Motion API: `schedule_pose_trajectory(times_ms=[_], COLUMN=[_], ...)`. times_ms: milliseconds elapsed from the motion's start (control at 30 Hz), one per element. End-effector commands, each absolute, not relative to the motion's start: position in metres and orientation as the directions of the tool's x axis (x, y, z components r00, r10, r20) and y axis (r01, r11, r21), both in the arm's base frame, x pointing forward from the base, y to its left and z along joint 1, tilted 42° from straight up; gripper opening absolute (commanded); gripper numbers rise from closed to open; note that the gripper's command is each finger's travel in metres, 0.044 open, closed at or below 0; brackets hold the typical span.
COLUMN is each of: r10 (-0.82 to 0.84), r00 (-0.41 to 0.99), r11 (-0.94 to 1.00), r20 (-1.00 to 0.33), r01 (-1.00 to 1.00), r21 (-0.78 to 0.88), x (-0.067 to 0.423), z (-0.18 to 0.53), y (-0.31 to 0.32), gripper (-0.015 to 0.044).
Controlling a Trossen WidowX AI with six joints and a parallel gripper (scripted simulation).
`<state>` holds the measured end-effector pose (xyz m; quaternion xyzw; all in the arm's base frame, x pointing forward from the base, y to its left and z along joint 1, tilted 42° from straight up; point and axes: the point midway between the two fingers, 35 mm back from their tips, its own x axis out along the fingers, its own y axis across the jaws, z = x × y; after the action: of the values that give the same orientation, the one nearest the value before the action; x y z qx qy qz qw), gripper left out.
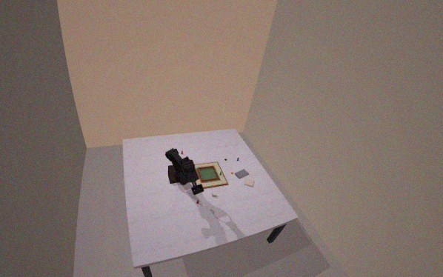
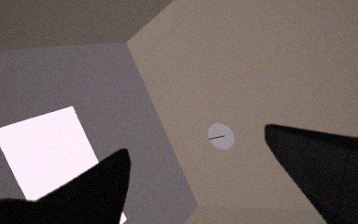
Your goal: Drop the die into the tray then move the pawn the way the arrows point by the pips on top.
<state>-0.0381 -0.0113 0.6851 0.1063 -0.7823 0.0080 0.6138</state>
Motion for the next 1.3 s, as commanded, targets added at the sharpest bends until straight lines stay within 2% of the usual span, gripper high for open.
schedule_pose_trajectory(times_ms=[0, 133, 300, 433, 700, 833, 967, 1133, 1267], r10=[-0.166, -0.341, -0.574, -0.707, -0.865, -0.904, -0.905, -0.865, -0.81], r00=[-0.222, -0.167, -0.056, 0.065, 0.29, 0.372, 0.425, 0.426, 0.372], r11=[0.976, 0.937, 0.819, 0.707, 0.494, 0.396, 0.344, 0.34, 0.401], r20=[0.961, 0.925, 0.817, 0.704, 0.41, 0.211, 0.007, -0.266, -0.453], r01=[-0.175, -0.139, -0.043, 0.058, 0.345, 0.544, 0.722, 0.887, 0.915], r21=[0.128, 0.32, 0.572, 0.705, 0.798, 0.74, 0.601, 0.313, 0.033], x=[-0.037, -0.018, 0.022, 0.063, 0.146, 0.187, 0.222, 0.255, 0.268], z=[0.685, 0.677, 0.652, 0.623, 0.547, 0.496, 0.443, 0.365, 0.308], y=[-0.014, -0.069, -0.142, -0.186, -0.242, -0.258, -0.263, -0.254, -0.237], gripper=[0.0374, 0.0275, 0.0275, 0.0275, 0.0275, 0.0275, 0.0275, 0.0275, 0.0275])
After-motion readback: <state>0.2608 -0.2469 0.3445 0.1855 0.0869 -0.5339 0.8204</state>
